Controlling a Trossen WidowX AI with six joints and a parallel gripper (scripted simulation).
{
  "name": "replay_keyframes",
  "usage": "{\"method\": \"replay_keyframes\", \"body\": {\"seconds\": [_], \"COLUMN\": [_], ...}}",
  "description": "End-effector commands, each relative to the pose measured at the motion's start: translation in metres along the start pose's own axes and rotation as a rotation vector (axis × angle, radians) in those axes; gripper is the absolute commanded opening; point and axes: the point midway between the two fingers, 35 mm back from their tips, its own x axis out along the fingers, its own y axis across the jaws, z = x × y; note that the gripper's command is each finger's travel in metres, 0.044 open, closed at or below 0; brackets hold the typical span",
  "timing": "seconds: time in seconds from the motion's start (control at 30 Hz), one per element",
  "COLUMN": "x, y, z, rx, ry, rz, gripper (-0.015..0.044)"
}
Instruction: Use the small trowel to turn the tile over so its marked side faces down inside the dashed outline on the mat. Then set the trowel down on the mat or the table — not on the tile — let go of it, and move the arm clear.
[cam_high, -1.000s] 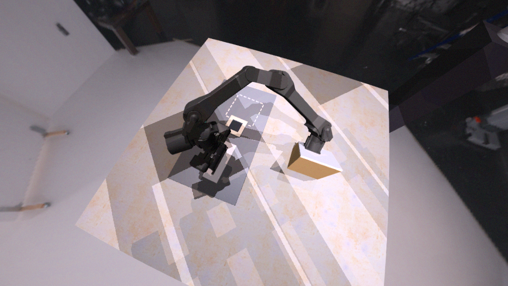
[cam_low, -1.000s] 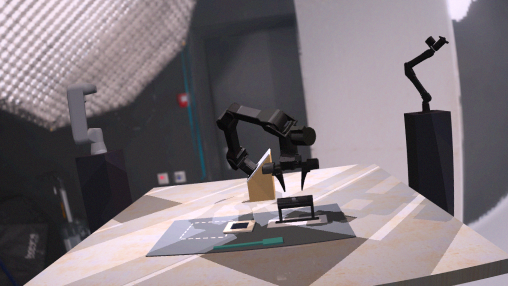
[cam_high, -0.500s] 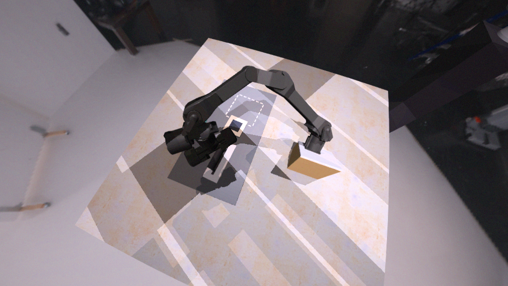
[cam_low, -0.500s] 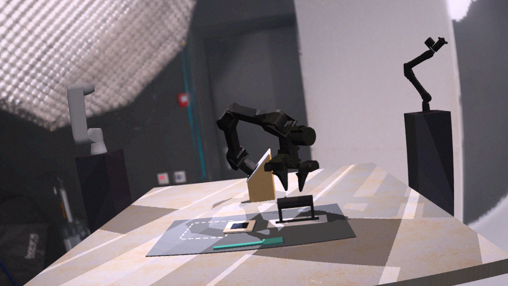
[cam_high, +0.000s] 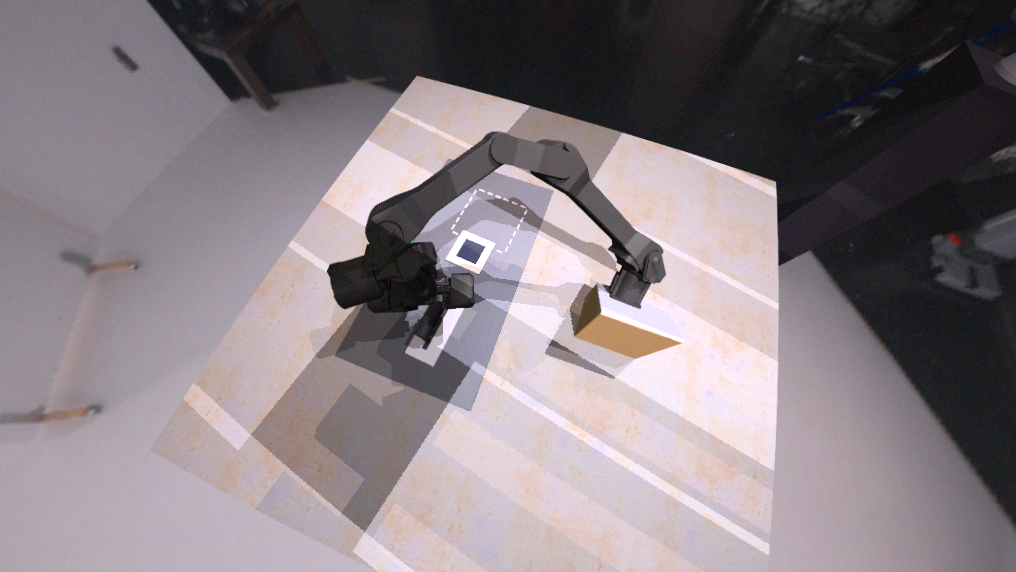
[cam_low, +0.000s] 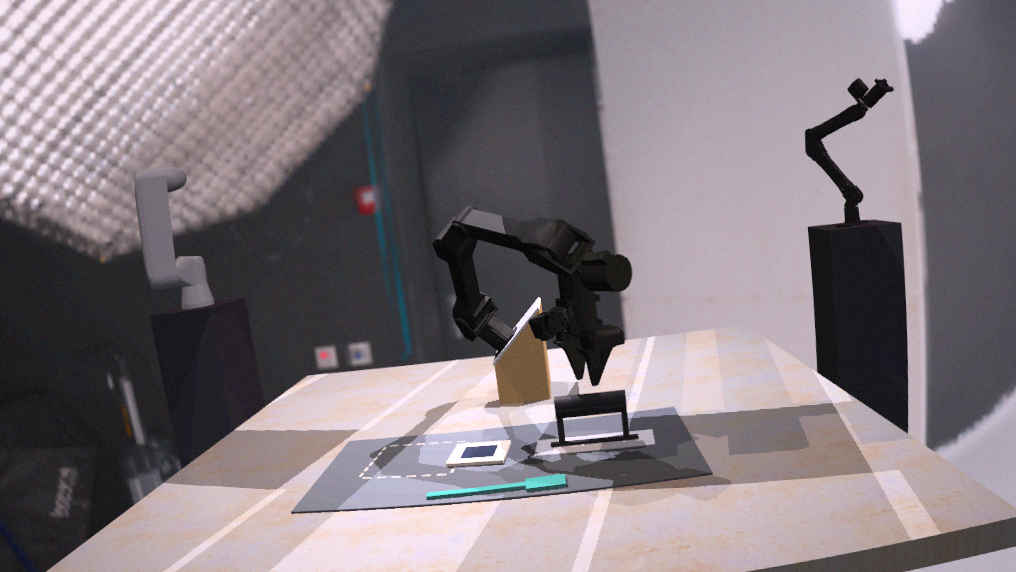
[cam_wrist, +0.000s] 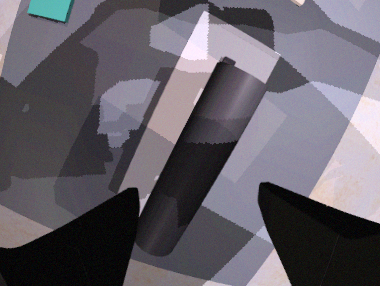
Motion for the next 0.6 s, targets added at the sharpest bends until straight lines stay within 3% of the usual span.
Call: {"method": "replay_keyframes", "body": {"seconds": [0.0, 0.33, 0.57], "x": [0.0011, 0.0013, 0.0023], "y": [-0.0005, -0.0002, -0.0001], "z": [-0.001, -0.001, -0.001], "rx": [0.129, 0.469, 0.491], "ry": [0.002, 0.001, 0.001], "rz": [-0.005, -0.005, -0.005], "gripper": [0.027, 0.027, 0.027]}}
